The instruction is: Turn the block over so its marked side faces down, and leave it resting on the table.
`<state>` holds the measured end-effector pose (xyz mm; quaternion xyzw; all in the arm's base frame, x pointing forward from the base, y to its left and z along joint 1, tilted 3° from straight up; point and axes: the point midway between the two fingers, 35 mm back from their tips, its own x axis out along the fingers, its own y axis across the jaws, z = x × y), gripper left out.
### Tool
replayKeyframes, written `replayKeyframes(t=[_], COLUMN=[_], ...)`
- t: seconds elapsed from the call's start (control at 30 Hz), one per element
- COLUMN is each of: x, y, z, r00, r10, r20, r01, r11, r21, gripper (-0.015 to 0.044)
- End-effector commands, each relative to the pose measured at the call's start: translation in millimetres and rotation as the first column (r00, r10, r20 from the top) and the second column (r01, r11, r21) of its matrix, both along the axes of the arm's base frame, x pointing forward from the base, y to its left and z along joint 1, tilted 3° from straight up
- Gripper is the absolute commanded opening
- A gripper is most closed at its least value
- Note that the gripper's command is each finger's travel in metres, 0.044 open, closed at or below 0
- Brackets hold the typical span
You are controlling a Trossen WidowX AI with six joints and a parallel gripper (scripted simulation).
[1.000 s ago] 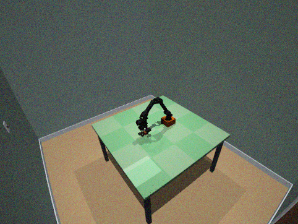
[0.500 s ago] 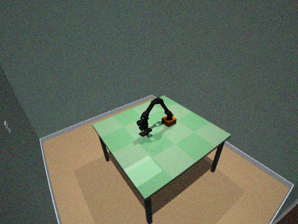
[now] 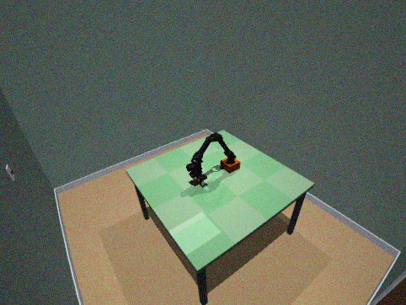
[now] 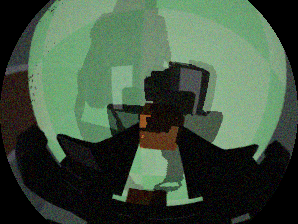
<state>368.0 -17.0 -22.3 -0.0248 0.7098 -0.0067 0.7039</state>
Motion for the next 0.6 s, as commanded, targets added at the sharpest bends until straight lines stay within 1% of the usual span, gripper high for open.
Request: replayKeyframes(t=[0.0, 0.03, 0.07, 0.13, 0.2, 0.33, 0.57], x=[0, 1, 1, 1, 1, 1, 3], y=[-1, 0, 0, 1, 1, 1, 1], z=[1, 5, 11, 25, 30, 29, 24], r00=[1.000, 1.000, 1.000, 1.000, 1.000, 1.000, 0.993], r10=[0.004, 0.004, 0.004, 0.004, 0.004, 0.004, 0.009], r20=[0.001, 0.001, 0.001, 0.002, 0.002, 0.012, 0.116], r01=[-0.004, -0.004, -0.004, -0.004, -0.004, -0.004, -0.009], r11=[1.000, 1.000, 1.000, 1.000, 1.000, 1.000, 1.000], r21=[-0.004, -0.004, -0.004, -0.004, -0.004, -0.003, 0.001], gripper=[0.0038, 0.0012, 0.0000, 0.0000, 0.0000, 0.0000, 0.0000])
